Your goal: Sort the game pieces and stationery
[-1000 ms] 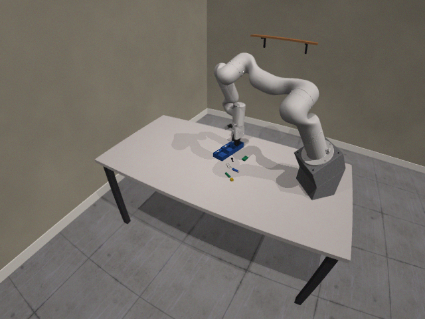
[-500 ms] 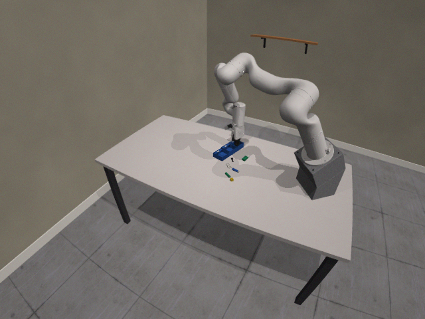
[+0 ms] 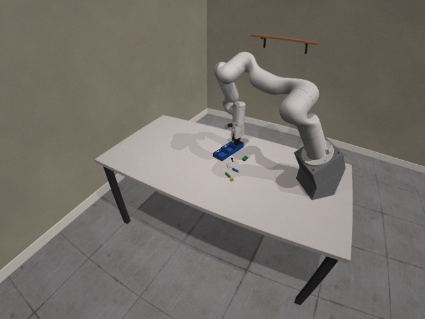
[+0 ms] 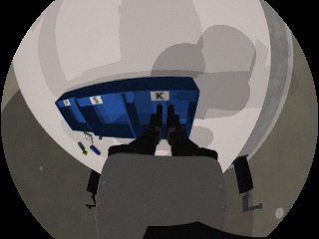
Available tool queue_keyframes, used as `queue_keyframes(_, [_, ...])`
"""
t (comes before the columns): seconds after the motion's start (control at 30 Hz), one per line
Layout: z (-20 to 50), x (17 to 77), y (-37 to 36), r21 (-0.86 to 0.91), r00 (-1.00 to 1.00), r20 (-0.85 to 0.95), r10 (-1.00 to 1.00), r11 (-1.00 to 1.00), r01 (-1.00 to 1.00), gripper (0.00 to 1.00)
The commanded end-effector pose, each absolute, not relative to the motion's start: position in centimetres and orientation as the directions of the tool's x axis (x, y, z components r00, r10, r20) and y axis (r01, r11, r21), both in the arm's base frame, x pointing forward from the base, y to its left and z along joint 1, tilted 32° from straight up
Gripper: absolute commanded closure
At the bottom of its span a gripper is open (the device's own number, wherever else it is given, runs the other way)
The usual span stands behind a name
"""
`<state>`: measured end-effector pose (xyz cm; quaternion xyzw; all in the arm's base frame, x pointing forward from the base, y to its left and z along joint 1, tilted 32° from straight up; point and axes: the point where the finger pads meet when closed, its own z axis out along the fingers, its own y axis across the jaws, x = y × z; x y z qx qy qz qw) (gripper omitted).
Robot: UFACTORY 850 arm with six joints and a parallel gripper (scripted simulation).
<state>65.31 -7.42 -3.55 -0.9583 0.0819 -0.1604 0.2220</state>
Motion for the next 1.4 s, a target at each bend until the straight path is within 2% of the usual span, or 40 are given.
queue_keyframes(0.0, [-3.0, 65.2, -7.7, -0.452, 0.935, 0.272, -0.229, -0.888, -0.086, 0.93])
queue_keyframes(0.9, [0.4, 63.8, -9.3, -0.451, 0.935, 0.272, -0.228, -0.888, -0.086, 0.93])
queue_keyframes(1.37, [3.0, 63.9, -3.9, -0.452, 0.935, 0.272, -0.228, -0.888, -0.086, 0.93])
